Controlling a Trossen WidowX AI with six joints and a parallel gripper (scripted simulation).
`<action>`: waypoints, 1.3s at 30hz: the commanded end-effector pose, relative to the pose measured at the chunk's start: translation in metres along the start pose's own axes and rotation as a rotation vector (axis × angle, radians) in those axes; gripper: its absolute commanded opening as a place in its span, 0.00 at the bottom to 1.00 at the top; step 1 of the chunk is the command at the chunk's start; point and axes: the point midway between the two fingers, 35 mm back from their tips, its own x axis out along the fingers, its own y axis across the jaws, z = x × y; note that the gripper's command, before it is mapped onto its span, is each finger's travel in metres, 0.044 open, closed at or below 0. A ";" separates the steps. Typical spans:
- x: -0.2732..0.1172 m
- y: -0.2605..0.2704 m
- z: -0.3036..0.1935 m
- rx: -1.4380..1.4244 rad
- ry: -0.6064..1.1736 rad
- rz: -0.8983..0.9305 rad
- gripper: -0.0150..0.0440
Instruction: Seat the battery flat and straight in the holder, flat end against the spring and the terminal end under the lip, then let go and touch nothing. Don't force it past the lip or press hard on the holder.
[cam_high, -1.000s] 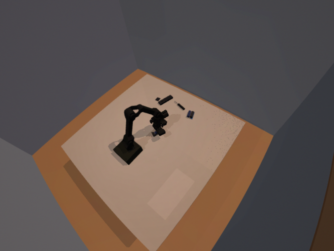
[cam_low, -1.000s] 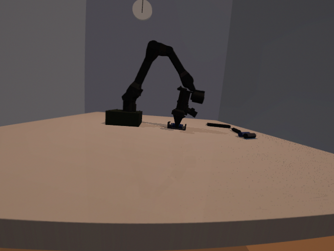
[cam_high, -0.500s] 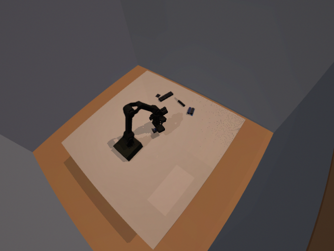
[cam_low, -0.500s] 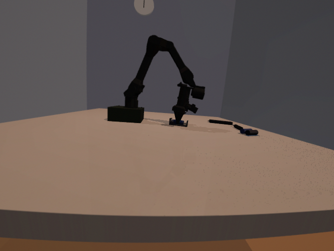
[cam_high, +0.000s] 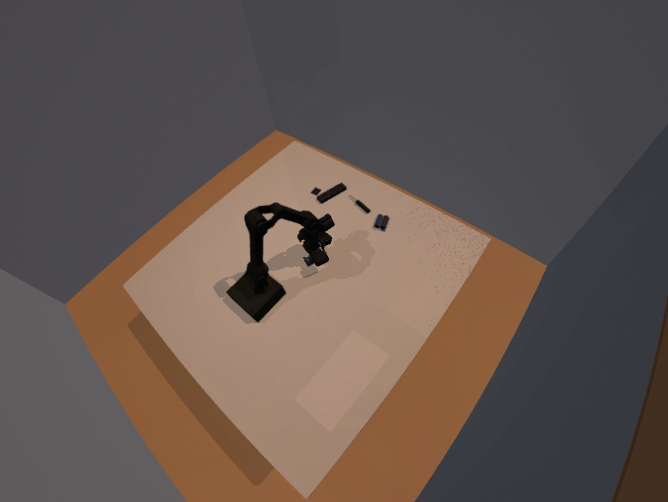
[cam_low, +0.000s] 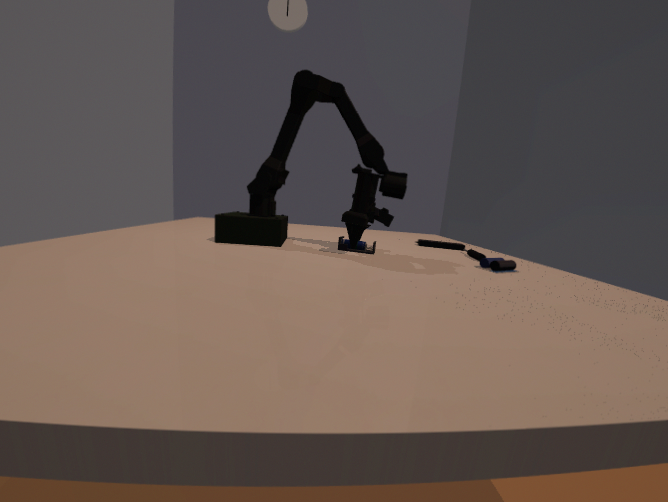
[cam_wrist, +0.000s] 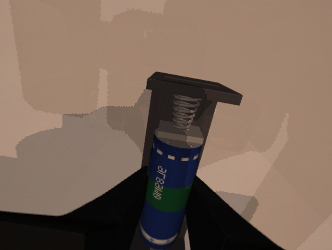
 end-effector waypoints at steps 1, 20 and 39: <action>0.000 0.000 -0.001 0.005 0.001 0.000 0.40; -0.015 0.000 -0.002 0.000 0.001 0.000 0.57; -0.089 -0.001 -0.008 0.000 0.000 0.000 1.00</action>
